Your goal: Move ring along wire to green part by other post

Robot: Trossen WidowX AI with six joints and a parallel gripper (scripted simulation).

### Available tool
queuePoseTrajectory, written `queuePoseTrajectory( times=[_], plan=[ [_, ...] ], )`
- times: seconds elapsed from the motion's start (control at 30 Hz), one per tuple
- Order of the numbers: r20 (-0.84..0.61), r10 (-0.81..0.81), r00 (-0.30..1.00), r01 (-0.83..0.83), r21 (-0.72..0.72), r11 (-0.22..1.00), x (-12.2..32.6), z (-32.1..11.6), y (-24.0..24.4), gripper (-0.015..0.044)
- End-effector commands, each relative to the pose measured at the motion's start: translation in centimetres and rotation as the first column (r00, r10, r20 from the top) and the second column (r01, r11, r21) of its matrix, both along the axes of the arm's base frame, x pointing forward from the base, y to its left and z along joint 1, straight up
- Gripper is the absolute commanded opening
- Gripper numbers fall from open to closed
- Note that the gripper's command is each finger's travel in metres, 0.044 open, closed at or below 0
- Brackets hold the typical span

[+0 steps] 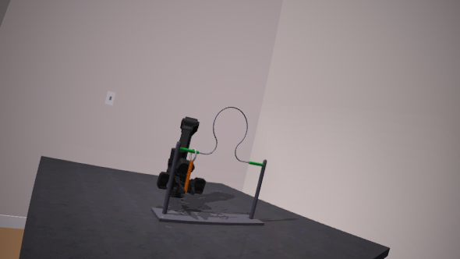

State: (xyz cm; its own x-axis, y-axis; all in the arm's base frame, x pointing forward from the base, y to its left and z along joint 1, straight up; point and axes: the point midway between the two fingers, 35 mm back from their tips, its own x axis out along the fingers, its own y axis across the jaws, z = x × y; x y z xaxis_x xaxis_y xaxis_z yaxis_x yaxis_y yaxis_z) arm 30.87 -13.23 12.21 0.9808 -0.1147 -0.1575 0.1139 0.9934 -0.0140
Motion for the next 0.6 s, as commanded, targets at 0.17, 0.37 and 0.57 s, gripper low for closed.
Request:
queuePoseTrajectory(
  times=[0.17,0.37,0.57],
  plan=[
    [0.001,-0.006,1.000,0.006,0.005,1.000,0.24,-0.06,-0.12,0.0160],
    [0.001,-0.006,1.000,0.006,0.005,1.000,0.24,-0.06,-0.12,0.0160],
    [0.000,0.000,1.000,0.000,0.000,1.000,0.23,-0.08,-0.03,0.0134]
  ],
)
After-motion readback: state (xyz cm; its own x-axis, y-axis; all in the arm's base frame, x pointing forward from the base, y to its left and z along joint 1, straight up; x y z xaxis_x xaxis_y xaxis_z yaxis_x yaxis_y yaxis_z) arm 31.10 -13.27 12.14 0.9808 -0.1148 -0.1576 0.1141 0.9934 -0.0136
